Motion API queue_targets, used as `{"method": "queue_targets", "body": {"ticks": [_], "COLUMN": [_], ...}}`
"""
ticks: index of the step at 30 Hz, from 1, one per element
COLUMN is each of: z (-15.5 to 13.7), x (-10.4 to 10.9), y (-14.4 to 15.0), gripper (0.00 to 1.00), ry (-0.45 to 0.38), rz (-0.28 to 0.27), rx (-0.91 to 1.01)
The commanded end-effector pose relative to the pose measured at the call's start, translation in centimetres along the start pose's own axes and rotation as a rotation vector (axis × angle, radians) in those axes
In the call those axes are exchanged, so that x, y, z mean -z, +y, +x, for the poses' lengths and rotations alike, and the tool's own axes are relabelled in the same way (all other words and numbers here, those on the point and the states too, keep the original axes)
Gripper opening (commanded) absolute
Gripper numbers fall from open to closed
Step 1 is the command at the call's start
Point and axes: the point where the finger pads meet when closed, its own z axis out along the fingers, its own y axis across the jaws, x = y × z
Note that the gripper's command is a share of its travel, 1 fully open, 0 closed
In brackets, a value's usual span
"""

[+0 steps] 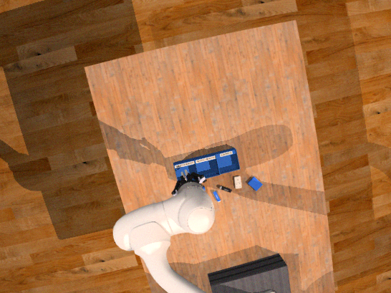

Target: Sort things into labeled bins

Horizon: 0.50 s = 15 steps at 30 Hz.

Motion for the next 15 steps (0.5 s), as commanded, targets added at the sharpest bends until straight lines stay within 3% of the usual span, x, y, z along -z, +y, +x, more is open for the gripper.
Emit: {"method": "queue_targets", "body": {"ticks": [1,12,15], "z": [0.0,0.0,0.0], "x": [0.6,3.6,6.1], "y": [0.0,0.0,0.0], "gripper": [0.05,0.05,0.05], "ry": [0.0,0.0,0.0], "rz": [0.0,0.0,0.0], "rx": [0.0,0.0,0.0]}}
